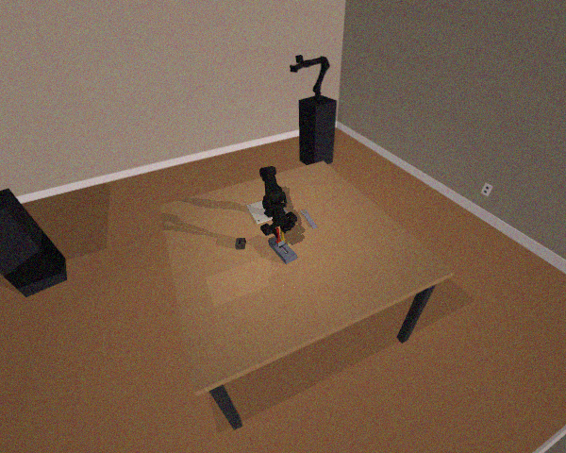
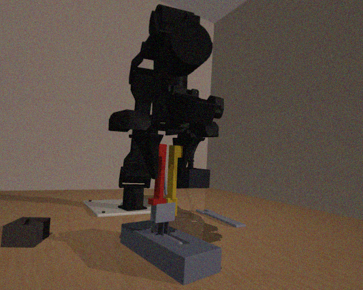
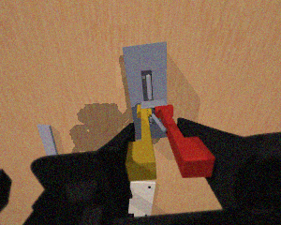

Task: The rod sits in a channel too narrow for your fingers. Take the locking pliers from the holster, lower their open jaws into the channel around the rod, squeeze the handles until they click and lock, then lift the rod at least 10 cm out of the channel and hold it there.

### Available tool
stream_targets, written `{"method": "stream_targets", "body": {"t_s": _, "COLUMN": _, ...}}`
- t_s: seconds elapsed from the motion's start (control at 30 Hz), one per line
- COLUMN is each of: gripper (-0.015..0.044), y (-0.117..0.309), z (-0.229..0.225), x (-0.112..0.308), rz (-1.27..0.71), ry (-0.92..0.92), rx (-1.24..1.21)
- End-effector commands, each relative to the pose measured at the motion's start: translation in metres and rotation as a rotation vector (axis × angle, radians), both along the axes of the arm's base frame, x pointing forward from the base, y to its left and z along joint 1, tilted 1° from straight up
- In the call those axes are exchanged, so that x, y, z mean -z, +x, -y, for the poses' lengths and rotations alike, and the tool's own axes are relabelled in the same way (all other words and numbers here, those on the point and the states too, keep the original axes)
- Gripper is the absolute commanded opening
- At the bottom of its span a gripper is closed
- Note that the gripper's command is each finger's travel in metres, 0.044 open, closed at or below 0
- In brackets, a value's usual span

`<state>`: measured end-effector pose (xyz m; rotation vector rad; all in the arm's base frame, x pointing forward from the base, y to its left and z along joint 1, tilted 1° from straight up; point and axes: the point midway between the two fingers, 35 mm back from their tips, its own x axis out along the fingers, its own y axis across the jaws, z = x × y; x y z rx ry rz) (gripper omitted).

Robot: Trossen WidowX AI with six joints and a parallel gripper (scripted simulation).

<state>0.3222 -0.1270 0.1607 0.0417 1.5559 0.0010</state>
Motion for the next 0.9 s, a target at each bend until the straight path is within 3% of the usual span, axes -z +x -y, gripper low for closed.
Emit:
{"method": "stream_targets", "body": {"t_s": 0.0, "gripper": 0.0108, "y": 0.001, "z": 0.003, "x": -0.005, "rz": 0.008, "ry": -0.009, "rx": 0.000}}
{"method": "stream_targets", "body": {"t_s": 0.87, "gripper": 0.0108, "y": 0.001, "z": 0.006, "x": -0.020, "rz": 0.020, "ry": 0.002, "rx": 0.002}}
